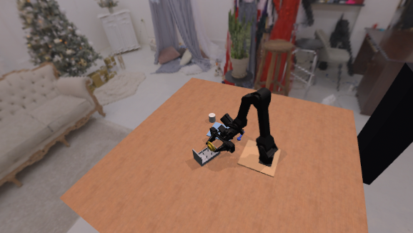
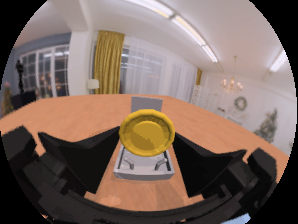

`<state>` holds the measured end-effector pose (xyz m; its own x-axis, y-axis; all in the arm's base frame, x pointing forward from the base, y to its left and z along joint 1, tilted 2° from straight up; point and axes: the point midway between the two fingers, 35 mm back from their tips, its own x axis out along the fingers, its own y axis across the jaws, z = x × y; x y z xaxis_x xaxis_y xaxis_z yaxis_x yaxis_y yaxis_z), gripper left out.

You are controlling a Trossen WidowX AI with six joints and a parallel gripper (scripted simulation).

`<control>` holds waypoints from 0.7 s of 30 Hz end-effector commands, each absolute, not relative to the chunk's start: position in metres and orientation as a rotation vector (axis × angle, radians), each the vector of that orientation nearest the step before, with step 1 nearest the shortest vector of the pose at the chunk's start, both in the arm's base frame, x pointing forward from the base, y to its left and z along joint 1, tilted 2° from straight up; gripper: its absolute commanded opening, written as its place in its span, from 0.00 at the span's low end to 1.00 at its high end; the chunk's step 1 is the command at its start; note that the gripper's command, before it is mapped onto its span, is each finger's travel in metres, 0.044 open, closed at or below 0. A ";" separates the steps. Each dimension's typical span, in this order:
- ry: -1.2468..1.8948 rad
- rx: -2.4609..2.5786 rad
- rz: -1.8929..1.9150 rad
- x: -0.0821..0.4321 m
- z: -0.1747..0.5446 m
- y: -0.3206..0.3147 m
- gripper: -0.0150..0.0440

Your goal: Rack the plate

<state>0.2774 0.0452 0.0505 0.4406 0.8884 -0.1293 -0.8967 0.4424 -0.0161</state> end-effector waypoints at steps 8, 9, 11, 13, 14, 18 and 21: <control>0.107 -0.087 1.110 0.277 0.051 0.045 0.48; 0.107 -0.087 1.110 0.277 0.051 0.045 0.52; 0.107 -0.087 1.110 0.277 0.051 0.045 0.61; 0.107 -0.087 1.110 0.277 0.051 0.045 0.70; 0.107 -0.087 1.110 0.277 0.051 0.045 0.74; 0.107 -0.087 1.110 0.277 0.051 0.045 0.92; 0.107 -0.087 1.110 0.277 0.051 0.045 0.93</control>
